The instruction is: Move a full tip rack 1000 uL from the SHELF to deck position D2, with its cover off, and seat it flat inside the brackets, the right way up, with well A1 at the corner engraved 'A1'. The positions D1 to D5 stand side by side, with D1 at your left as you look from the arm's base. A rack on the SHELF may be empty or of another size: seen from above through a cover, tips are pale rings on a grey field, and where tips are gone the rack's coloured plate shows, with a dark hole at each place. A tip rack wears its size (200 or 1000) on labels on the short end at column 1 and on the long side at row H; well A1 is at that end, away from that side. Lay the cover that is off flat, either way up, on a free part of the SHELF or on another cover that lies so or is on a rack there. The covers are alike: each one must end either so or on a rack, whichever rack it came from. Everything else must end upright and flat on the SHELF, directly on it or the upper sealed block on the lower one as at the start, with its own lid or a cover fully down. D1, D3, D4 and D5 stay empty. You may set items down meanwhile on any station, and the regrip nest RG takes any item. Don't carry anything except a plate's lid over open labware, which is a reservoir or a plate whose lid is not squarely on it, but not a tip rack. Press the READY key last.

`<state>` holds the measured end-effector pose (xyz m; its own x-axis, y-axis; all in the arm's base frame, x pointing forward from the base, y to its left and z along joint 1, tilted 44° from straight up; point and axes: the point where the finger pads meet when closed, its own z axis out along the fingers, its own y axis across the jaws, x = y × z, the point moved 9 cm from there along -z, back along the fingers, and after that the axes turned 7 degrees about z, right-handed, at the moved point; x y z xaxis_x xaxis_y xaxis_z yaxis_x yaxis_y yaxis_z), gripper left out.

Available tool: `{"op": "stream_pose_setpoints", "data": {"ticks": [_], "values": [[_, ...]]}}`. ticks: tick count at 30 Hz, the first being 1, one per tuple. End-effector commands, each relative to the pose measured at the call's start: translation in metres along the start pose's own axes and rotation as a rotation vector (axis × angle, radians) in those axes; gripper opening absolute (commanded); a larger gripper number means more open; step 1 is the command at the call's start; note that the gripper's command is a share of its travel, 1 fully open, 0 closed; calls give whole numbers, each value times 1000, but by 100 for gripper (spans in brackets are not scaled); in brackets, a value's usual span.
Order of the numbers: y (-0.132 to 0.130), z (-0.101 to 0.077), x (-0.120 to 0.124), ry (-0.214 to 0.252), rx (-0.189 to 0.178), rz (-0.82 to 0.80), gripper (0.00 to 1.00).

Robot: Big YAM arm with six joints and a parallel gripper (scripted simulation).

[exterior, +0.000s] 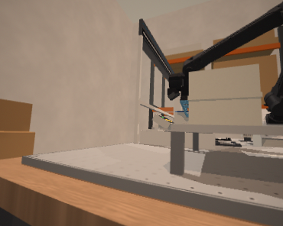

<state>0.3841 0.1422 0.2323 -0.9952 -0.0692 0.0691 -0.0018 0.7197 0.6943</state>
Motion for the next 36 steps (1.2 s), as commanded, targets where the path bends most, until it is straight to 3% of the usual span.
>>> {"op": "stream_pose_setpoints", "data": {"ticks": [1,6,7,11,21,23,24,26,36], "values": [[6,-25,-12,-45,-5,-21,100],[7,-32,-9,-50,-6,-25,100],[5,-22,-10,-21,-3,-19,100],[7,-40,-10,-50,-6,-25,100],[8,-58,-9,-52,-6,-27,100],[8,-58,-9,-52,-6,-27,100],[5,-48,-7,-22,-3,-20,100],[5,-60,-11,-45,-5,-21,100],[7,-79,-9,-50,-4,-25,100]]}}
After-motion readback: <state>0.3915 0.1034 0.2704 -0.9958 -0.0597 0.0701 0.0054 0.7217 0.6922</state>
